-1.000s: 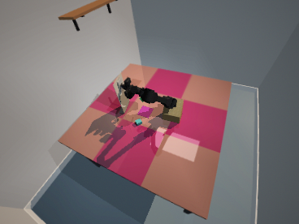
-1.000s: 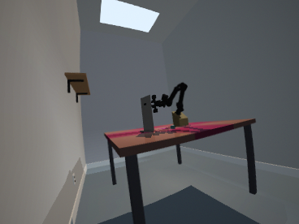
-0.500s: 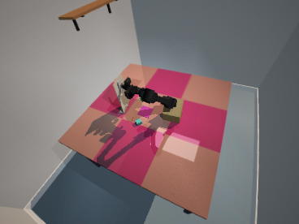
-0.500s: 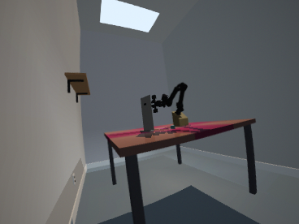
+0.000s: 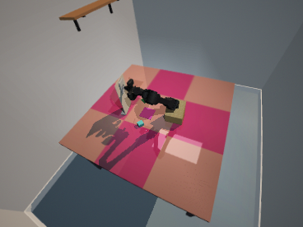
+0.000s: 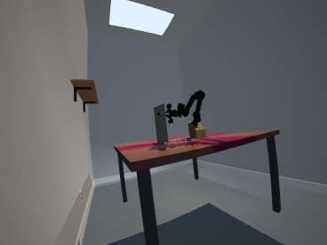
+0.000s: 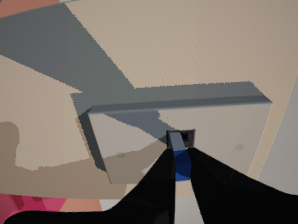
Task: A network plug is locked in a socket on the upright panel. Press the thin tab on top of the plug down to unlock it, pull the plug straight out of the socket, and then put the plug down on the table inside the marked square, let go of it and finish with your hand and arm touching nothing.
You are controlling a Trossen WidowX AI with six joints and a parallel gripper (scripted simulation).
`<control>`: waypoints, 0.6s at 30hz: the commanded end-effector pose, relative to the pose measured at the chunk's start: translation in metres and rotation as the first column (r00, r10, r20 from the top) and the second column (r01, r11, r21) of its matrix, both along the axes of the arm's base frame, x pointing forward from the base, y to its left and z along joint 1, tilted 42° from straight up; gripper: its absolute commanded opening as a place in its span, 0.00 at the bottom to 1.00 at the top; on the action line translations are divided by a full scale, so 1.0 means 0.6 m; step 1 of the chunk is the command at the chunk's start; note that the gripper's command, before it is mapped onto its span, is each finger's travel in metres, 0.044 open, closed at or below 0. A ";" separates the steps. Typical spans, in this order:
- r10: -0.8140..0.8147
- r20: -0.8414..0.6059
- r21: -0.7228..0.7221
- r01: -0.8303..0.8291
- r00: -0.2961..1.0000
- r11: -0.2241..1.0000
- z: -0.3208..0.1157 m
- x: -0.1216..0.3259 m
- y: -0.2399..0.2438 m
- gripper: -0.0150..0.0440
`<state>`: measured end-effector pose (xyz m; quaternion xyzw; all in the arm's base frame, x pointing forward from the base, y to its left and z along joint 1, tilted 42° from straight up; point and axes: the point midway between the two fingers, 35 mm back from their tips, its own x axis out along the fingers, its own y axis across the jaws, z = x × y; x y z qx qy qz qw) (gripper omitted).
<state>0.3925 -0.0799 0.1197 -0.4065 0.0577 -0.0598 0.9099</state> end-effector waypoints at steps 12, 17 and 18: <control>0.003 -0.002 0.005 -0.003 1.000 1.000 -0.003 -0.017 0.000 0.25; 0.003 -0.002 0.005 -0.003 1.000 1.000 -0.004 -0.022 0.000 0.25; 0.003 -0.002 0.005 -0.003 1.000 1.000 -0.004 -0.023 0.000 0.25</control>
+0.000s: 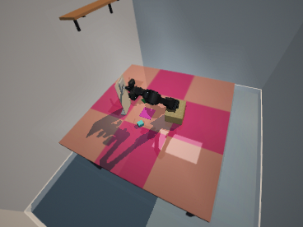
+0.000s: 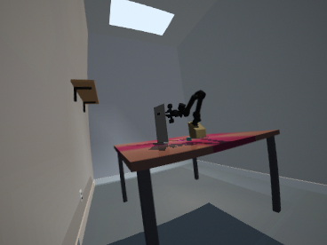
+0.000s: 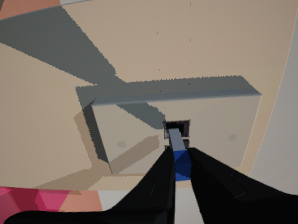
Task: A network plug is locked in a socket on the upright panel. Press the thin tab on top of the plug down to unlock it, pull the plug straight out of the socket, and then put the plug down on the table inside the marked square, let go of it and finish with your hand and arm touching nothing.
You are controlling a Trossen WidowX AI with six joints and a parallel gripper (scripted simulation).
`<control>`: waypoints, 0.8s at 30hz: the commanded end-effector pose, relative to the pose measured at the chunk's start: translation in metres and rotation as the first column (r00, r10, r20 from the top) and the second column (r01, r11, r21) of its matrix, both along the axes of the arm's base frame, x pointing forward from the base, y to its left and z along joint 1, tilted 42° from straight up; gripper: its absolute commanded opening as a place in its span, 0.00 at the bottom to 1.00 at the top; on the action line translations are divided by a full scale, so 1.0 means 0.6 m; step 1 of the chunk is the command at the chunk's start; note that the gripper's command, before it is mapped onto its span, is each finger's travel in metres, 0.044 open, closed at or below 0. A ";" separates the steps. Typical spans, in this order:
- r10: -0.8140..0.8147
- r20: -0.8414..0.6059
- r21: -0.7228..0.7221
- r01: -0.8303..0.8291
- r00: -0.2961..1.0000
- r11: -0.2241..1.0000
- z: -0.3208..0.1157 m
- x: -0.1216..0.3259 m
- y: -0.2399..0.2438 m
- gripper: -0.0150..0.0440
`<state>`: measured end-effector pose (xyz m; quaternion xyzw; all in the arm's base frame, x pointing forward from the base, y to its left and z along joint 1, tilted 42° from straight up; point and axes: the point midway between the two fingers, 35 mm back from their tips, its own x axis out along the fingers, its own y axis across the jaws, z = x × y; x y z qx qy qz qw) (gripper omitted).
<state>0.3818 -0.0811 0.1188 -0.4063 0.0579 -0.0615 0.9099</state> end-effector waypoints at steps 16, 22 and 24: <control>0.006 -0.004 0.005 -0.006 1.000 1.000 -0.005 -0.021 0.000 0.25; 0.006 -0.004 0.005 -0.006 1.000 1.000 -0.006 -0.026 0.000 0.25; 0.006 -0.004 0.005 -0.006 1.000 1.000 -0.006 -0.028 0.000 0.25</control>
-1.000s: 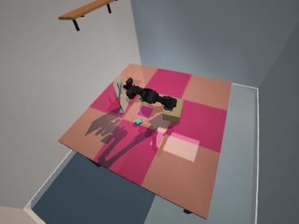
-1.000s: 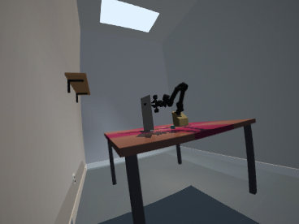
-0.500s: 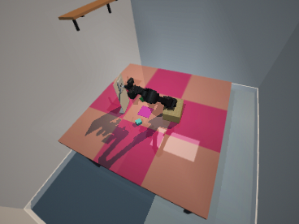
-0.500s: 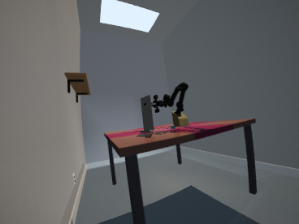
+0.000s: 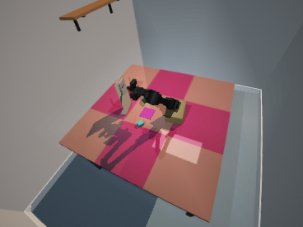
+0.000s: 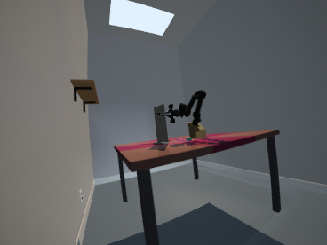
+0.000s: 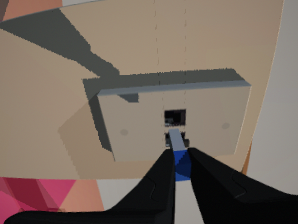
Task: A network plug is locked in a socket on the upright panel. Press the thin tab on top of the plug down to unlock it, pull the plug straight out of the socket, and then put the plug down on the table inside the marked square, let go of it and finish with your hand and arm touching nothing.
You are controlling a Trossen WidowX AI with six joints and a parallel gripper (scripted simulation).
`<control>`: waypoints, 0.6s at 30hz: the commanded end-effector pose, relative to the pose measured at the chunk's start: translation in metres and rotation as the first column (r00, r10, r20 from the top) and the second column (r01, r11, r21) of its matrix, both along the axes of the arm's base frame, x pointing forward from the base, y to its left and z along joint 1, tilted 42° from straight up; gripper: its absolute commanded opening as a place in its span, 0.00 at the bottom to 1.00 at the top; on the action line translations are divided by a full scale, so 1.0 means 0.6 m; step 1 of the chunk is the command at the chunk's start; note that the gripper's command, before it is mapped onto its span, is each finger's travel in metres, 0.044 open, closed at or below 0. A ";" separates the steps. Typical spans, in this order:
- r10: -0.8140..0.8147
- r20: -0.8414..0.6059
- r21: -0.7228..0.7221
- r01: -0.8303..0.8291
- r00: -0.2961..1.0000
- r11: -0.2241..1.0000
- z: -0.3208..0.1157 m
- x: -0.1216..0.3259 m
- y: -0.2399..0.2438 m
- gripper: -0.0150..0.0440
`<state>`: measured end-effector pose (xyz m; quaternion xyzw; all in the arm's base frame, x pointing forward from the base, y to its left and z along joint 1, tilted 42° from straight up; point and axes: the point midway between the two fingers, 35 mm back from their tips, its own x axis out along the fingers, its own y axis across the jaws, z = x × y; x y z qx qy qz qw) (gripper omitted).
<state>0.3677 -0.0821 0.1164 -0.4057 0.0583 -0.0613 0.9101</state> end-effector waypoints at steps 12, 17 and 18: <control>0.006 -0.004 0.003 -0.006 1.000 1.000 -0.004 -0.017 0.001 0.25; 0.006 -0.004 0.003 -0.006 1.000 1.000 -0.005 -0.022 0.000 0.25; 0.006 -0.004 0.003 -0.006 1.000 1.000 -0.005 -0.023 0.000 0.25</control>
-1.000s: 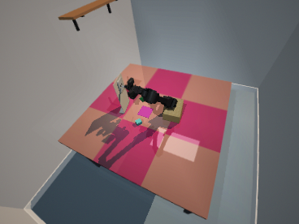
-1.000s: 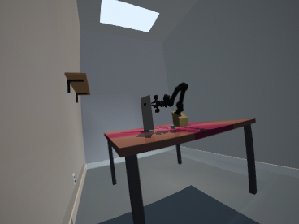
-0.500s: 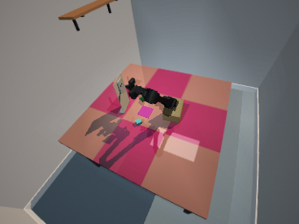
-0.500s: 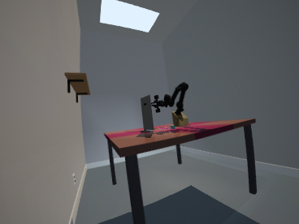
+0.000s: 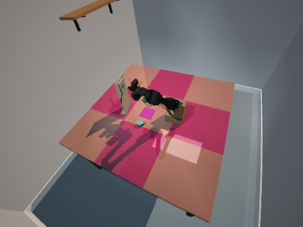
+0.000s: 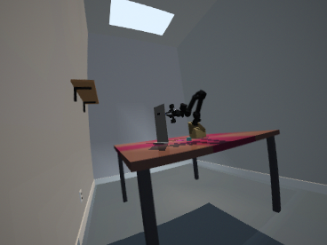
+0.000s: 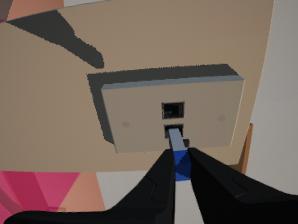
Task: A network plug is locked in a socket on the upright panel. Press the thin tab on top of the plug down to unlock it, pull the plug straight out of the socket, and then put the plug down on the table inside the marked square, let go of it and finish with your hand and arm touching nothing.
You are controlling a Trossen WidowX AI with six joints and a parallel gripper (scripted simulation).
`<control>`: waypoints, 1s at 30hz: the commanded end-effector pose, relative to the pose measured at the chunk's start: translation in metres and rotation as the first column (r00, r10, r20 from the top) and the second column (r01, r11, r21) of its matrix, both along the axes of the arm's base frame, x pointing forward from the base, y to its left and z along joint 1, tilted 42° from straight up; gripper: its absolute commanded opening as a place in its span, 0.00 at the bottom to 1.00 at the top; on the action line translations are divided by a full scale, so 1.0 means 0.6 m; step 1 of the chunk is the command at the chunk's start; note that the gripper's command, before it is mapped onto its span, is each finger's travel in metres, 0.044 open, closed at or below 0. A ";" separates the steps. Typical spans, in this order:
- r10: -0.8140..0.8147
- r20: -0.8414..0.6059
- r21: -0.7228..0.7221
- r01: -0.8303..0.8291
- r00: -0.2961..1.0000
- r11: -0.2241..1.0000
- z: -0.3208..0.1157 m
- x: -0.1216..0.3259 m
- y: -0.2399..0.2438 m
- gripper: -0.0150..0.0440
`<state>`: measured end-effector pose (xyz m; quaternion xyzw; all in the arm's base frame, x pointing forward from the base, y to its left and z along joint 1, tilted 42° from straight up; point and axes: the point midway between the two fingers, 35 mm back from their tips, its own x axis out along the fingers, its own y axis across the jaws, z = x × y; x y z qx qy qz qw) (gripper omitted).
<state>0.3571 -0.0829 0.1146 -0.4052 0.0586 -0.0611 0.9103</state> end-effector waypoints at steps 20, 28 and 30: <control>0.006 -0.004 0.002 -0.006 1.000 1.000 -0.006 -0.026 0.000 0.25; 0.006 -0.005 0.002 -0.006 1.000 1.000 -0.007 -0.034 -0.001 0.25; 0.006 -0.005 0.002 -0.006 1.000 1.000 -0.008 -0.036 -0.001 0.25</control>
